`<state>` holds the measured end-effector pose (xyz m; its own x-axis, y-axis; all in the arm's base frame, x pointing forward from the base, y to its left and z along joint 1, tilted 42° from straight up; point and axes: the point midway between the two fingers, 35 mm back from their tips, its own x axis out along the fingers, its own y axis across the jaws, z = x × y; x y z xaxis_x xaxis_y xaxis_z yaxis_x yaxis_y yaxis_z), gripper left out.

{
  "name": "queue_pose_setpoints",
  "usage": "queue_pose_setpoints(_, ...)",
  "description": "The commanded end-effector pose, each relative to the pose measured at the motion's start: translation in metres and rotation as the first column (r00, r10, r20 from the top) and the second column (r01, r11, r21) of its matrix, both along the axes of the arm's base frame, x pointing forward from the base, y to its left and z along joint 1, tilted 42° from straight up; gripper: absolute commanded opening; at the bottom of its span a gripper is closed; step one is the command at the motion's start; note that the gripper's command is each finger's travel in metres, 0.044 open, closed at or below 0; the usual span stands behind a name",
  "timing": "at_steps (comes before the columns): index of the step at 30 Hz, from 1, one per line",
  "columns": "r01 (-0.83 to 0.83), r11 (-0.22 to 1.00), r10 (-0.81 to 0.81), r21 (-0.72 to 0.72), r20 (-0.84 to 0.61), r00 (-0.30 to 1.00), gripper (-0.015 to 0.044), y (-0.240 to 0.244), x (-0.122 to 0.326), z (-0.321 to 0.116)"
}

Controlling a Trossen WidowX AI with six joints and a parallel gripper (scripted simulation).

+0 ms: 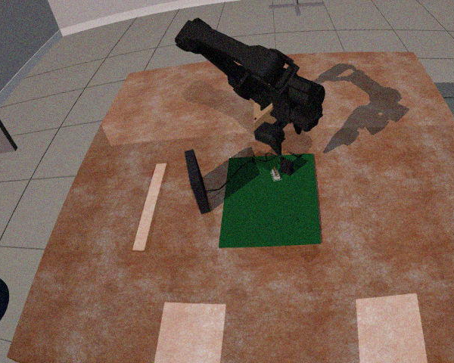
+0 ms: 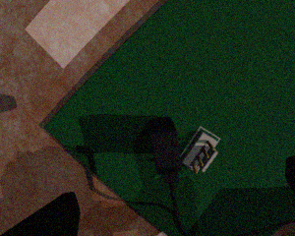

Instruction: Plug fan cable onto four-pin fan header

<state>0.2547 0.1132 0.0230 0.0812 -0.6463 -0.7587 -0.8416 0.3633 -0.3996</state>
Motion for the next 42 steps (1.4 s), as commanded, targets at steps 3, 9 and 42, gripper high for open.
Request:
queue_pose_setpoints(3, 0.004, 1.000, -0.004, -0.016, -0.009, 1.000, 0.0440, -0.037, -0.002, -0.034)
queue_pose_setpoints(9, 0.004, 1.000, -0.004, -0.016, -0.009, 1.000, 0.0440, -0.038, -0.002, -0.036)
queue_pose_setpoints(42, 0.009, 1.000, -0.009, -0.014, -0.008, 1.000, 0.0387, -0.068, 0.001, -0.070)
